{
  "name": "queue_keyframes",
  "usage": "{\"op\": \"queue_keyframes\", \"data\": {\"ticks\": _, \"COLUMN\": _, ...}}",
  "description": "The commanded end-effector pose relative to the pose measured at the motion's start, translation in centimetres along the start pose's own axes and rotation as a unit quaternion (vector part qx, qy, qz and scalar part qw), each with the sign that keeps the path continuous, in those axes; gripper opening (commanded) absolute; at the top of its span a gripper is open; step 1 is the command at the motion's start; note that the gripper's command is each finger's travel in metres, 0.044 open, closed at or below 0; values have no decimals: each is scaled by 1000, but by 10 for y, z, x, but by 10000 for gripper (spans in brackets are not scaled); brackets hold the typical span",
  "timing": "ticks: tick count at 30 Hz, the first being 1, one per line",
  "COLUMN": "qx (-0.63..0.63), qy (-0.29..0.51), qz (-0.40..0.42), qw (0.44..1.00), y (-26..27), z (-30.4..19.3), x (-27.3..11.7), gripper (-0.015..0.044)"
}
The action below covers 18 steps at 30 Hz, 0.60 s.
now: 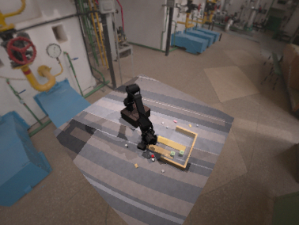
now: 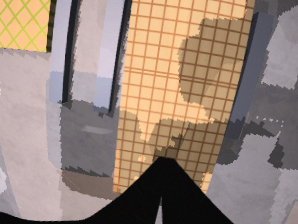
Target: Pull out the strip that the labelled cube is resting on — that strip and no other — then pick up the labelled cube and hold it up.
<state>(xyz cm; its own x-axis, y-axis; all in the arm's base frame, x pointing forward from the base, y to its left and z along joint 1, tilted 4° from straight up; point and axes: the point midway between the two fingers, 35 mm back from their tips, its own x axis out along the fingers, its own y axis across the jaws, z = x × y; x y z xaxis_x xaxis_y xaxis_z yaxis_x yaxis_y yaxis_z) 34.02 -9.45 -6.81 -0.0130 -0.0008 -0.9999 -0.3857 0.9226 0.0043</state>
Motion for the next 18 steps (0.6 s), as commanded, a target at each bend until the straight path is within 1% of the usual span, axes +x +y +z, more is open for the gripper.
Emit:
{"op": "queue_keyframes", "data": {"ticks": 1, "qx": -1, "qy": 13, "qz": 4, "qw": 1000, "y": 3, "z": -15, "x": 6, "gripper": 0}}
{"op": "queue_keyframes", "data": {"ticks": 18, "qx": -1, "qy": 14, "qz": 4, "qw": 1000, "y": 4, "z": -39, "x": 5, "gripper": 0}}
